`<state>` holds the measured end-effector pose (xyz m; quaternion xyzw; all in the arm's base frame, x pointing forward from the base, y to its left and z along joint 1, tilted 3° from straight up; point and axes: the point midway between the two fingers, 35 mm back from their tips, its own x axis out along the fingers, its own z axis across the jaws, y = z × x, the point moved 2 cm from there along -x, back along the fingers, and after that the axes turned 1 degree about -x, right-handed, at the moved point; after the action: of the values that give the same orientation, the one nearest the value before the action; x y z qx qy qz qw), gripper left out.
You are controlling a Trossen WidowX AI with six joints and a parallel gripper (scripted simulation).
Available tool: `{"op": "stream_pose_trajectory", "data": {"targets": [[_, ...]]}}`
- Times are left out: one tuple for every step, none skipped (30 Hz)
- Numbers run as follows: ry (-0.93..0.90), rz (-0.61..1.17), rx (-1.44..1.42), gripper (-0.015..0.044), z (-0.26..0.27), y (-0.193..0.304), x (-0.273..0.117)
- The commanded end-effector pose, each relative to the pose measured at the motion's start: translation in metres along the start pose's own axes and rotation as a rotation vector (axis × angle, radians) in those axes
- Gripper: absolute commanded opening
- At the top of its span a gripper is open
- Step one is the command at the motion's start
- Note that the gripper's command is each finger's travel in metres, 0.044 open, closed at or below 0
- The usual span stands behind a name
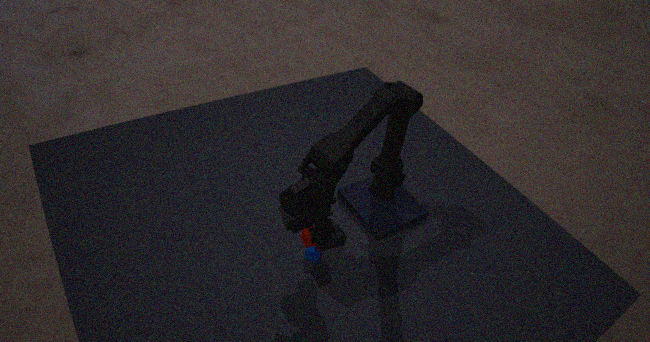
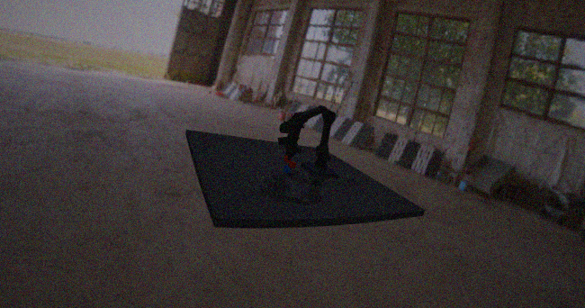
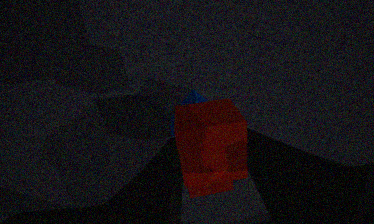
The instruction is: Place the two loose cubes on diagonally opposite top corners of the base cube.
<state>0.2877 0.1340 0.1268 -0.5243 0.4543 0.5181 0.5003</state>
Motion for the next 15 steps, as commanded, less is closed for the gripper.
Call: {"op": "stream_pose_trajectory", "data": {"targets": [[0.001,-0.006,-0.005,0.0105,0.000,0.000,0.000],[0.000,-0.005,-0.002,0.0105,0.000,-0.001,0.001],[-0.002,-0.003,0.002,0.0105,0.000,-0.001,0.003],[-0.004,-0.001,0.008,0.0105,0.000,-0.001,0.006],[-0.007,0.001,0.014,0.0105,0.000,-0.001,0.008],[-0.009,0.003,0.019,0.0105,0.000,-0.002,0.011],[-0.012,0.005,0.025,0.0105,0.000,-0.002,0.014],[-0.014,0.008,0.031,0.0105,0.000,-0.002,0.017],[-0.017,0.010,0.036,0.0105,0.000,-0.002,0.019],[-0.019,0.012,0.042,0.0105,0.000,-0.002,0.022],[-0.021,0.014,0.048,0.0105,0.000,-0.003,0.025],[-0.023,0.016,0.052,0.0105,0.000,-0.003,0.027],[-0.024,0.017,0.055,0.0105,-0.001,-0.003,0.028],[-0.025,0.018,0.056,0.0105,-0.001,-0.003,0.028],[-0.025,0.018,0.056,0.0105,-0.001,-0.003,0.028]]}}
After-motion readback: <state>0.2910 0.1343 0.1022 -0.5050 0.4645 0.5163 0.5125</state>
